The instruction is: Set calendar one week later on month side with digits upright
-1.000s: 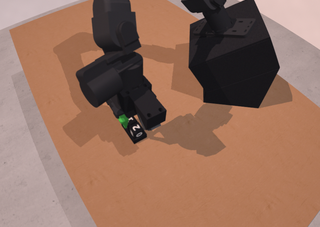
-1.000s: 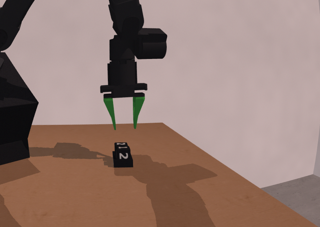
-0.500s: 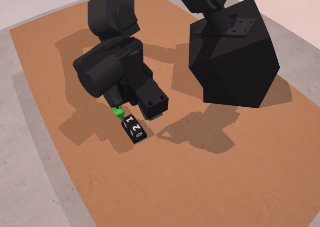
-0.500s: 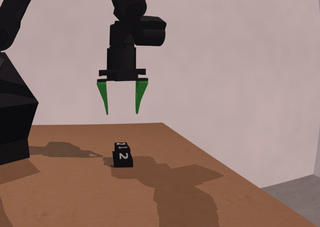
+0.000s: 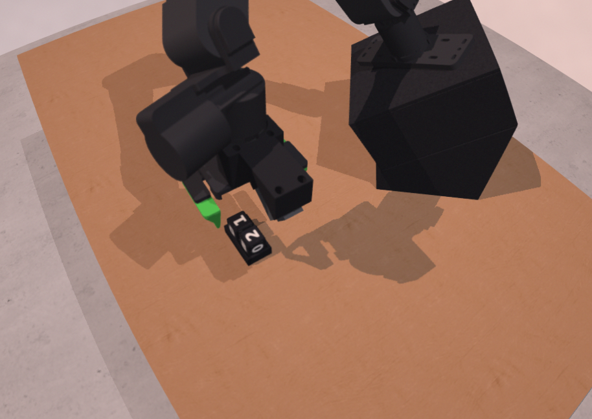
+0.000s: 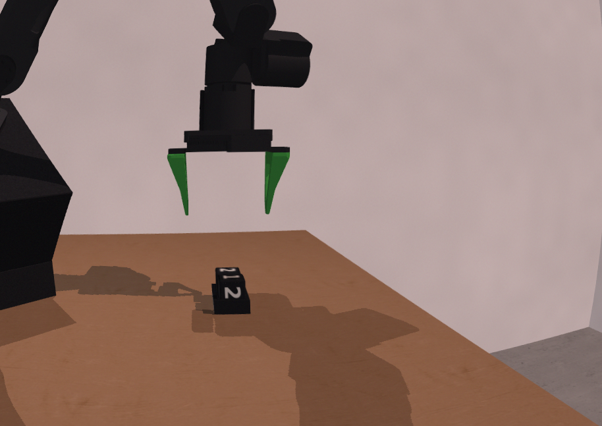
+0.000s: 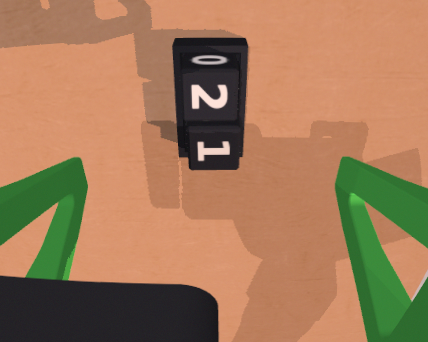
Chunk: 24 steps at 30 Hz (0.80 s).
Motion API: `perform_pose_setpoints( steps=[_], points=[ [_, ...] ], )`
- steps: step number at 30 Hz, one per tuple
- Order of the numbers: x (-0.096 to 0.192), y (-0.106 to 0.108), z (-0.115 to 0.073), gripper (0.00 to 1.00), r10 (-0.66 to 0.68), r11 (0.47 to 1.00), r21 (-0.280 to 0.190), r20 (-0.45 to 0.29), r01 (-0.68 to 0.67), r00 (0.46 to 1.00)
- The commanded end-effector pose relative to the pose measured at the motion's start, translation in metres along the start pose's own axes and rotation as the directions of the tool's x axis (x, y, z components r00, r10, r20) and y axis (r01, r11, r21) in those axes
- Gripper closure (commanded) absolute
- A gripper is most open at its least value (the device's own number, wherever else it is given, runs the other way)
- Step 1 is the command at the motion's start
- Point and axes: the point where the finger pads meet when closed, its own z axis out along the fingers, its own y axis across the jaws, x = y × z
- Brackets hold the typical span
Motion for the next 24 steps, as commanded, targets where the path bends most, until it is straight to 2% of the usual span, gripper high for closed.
perform_pose_setpoints(
  steps=[1,12,23,24],
  points=[
    [-0.004,-0.007,-0.011,0.0,0.002,1.0,0.022,0.017,-0.003,1.0],
    [-0.003,-0.011,-0.021,0.0,0.01,0.999,0.034,0.018,-0.01,1.0],
    [-0.002,-0.009,-0.07,0.0,0.011,0.999,0.034,0.017,-0.011,1.0],
    [-0.002,-0.009,-0.07,0.0,0.011,0.999,0.034,0.017,-0.011,1.0]
  ],
)
